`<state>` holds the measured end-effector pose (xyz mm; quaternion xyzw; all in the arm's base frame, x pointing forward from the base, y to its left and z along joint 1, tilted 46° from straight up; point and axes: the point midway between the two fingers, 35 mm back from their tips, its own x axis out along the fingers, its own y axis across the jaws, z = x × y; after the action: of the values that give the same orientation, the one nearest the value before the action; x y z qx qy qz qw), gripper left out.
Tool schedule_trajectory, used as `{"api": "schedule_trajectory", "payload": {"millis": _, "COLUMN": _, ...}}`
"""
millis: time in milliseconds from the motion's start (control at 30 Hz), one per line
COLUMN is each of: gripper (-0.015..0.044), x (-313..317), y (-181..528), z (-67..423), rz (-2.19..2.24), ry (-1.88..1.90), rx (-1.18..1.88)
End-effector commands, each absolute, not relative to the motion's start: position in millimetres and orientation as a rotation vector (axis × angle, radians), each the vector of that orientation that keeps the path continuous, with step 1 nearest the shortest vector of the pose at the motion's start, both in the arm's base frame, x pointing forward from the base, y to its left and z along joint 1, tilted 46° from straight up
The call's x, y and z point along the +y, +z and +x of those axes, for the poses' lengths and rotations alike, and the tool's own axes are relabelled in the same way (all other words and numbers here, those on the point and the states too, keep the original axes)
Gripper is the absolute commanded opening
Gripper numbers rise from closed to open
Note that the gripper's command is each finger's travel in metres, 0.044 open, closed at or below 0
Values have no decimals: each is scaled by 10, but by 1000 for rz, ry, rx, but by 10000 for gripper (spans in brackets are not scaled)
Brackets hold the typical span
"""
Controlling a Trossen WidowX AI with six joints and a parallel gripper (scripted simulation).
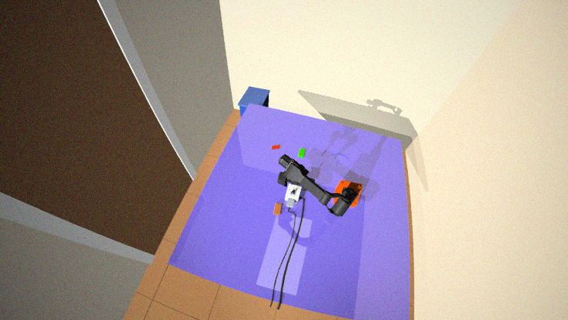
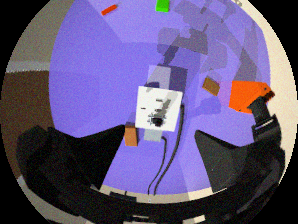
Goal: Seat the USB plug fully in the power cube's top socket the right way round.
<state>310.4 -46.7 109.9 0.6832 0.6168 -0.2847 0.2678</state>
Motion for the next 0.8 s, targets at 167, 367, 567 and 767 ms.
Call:
{"api": "schedule_trajectory", "payload": {"millis": 167, "gripper": 440, "x": -502, "y": 1122, "z": 3113, "rz": 1905, "ry": -801, "rx": 1658}}
{"api": "schedule_trajectory", "payload": {"millis": 367, "gripper": 440, "x": -476, "y": 1097, "z": 3117, "rz": 1905, "ry": -801, "rx": 1658}}
{"api": "schedule_trajectory", "payload": {"millis": 567, "gripper": 440, "x": -433, "y": 1054, "z": 3123, "rz": 1905, "ry": -801, "rx": 1658}}
{"api": "schedule_trajectory", "payload": {"millis": 767, "gripper": 440, "x": -390, "y": 1012, "z": 3128, "rz": 1905, "ry": -800, "rx": 1658}}
